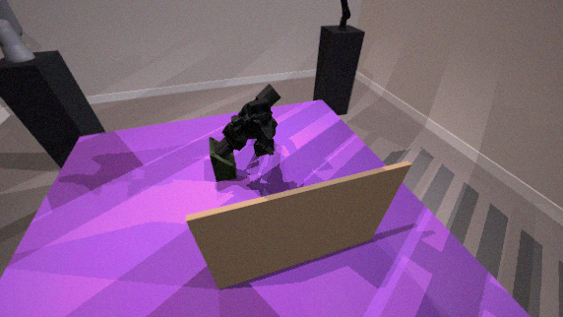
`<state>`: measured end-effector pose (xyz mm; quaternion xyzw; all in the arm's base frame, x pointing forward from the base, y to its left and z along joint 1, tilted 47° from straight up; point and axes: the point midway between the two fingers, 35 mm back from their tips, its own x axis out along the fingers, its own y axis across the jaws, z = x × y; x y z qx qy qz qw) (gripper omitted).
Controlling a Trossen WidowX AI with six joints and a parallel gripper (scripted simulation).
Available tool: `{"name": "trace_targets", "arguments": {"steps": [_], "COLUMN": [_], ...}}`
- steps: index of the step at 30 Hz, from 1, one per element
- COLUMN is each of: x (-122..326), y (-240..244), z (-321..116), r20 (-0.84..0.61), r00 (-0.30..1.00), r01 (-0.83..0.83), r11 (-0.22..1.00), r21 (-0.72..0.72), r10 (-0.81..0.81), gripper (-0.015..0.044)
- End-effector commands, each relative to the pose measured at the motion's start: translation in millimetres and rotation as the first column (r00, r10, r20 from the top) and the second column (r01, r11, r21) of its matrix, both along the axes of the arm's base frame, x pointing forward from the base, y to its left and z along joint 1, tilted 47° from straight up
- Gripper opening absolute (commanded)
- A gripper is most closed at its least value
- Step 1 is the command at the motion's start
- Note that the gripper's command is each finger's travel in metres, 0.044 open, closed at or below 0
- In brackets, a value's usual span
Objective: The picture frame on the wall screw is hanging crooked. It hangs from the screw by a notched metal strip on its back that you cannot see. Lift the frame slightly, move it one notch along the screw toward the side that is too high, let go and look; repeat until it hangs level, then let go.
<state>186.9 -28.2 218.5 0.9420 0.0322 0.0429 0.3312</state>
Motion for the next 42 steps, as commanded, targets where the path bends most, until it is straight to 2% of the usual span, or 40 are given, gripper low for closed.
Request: {"name": "trace_targets", "arguments": {"steps": [1,35,42], "x": [0.0,0.0,21.3], "y": [0.4,0.4,1.0], "z": [0.0,0.0,-0.3], "r20": [0.001,0.001,0.008], "r00": [1.000,1.000,1.000], "r01": [-0.003,-0.003,0.017], "r11": [1.000,1.000,1.000], "r21": [0.003,0.003,0.023], "r10": [0.003,0.003,-0.017], "gripper": [0.0260,0.0260,0.0260]}}
